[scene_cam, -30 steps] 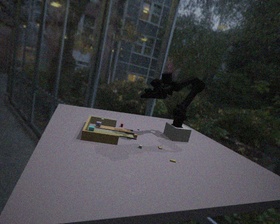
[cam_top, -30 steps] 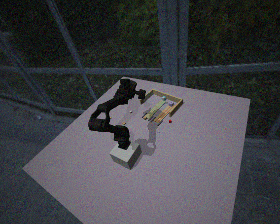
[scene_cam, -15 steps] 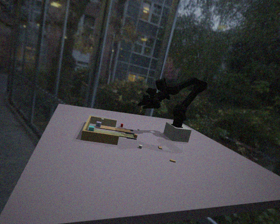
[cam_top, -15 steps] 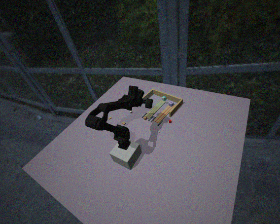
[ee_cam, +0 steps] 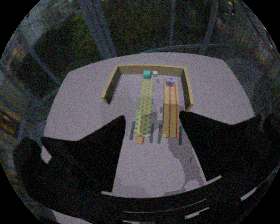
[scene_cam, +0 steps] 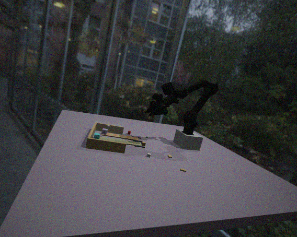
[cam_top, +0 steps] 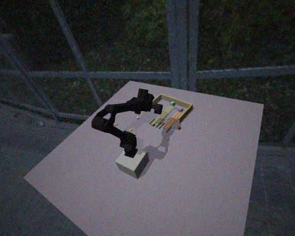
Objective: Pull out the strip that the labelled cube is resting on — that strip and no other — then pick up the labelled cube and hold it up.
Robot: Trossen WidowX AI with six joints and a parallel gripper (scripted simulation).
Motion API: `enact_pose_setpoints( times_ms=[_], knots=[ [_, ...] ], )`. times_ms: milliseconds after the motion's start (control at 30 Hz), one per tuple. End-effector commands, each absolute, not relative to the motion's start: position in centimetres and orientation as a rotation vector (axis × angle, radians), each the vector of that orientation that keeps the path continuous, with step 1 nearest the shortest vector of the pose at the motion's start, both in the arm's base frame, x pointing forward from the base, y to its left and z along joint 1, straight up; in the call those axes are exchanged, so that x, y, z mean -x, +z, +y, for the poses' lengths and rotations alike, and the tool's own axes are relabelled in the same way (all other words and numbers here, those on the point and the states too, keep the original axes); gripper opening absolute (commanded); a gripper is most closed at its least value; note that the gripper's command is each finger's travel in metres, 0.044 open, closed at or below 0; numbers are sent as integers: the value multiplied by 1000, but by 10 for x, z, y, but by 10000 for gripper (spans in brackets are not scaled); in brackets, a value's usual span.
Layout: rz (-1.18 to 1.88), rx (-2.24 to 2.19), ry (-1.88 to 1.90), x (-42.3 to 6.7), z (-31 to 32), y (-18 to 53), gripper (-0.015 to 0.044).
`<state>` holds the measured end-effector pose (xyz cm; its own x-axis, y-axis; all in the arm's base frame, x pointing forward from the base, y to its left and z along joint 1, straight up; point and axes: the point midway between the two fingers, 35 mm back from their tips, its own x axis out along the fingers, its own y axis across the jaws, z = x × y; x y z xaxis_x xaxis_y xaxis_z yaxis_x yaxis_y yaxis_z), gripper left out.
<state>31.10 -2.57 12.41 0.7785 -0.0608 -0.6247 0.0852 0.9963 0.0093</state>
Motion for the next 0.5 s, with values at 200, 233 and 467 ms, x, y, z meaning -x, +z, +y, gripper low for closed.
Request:
enact_pose_setpoints(
  times_ms=[200, 233, 467],
  knots=[
    [1102, -111, -169, -347, -65, 82, 59],
    [1147, -122, -177, -350, -69, 77, 32],
    [1459, -212, -227, -358, -98, 33, 0]
  ],
)
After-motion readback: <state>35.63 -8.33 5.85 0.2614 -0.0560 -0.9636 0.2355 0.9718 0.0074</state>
